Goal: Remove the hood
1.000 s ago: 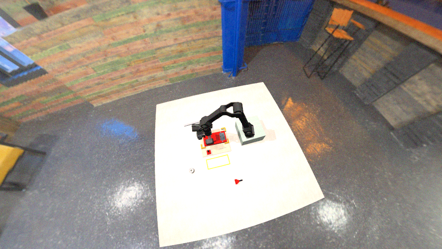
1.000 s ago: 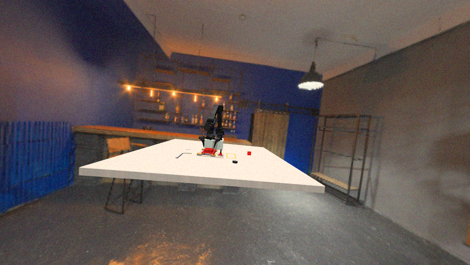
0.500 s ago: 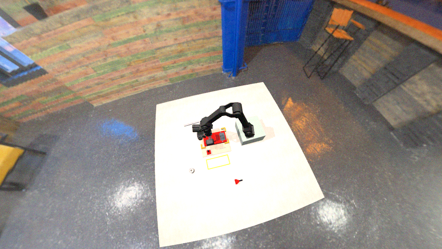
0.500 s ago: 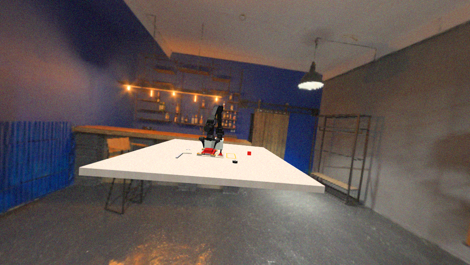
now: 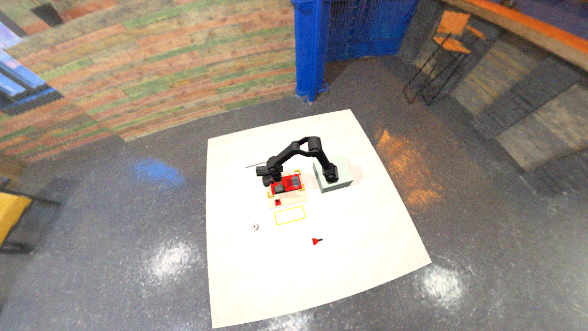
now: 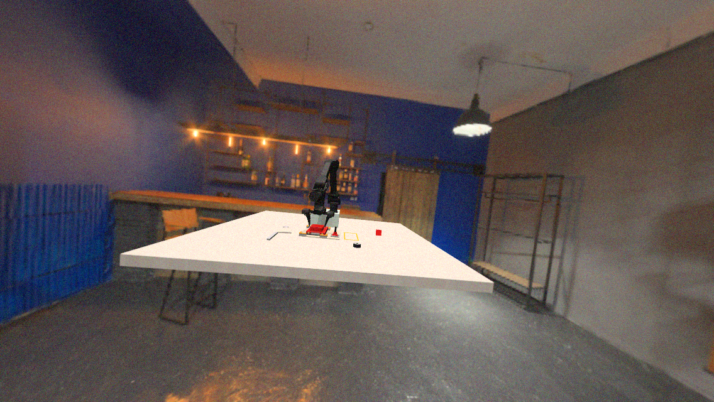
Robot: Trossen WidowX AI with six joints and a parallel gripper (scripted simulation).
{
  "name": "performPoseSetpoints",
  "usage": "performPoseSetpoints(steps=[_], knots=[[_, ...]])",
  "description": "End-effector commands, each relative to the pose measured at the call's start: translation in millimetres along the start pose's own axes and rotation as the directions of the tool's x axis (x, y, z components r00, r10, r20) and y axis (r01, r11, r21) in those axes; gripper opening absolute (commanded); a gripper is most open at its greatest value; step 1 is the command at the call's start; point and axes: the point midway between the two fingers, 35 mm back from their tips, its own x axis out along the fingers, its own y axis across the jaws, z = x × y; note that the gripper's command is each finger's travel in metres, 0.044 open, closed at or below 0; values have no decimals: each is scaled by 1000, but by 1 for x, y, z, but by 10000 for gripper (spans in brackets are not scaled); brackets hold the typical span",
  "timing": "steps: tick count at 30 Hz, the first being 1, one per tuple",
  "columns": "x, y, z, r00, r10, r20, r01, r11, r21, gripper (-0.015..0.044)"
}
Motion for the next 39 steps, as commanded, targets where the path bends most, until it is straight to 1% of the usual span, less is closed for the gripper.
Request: performPoseSetpoints(steps=[1,20,24,33,39], knots=[[3,1,-1,1000,5,-2,-5,1000,3,440],[13,1,-1,1000,5,-2,-5,1000,3,440],[10,0,0,1000,0,0,0,1000,0,335],[10,0,0,1000,0,0,0,1000,0,275],[8,0,0,1000,0,0,0,1000,0,118]])
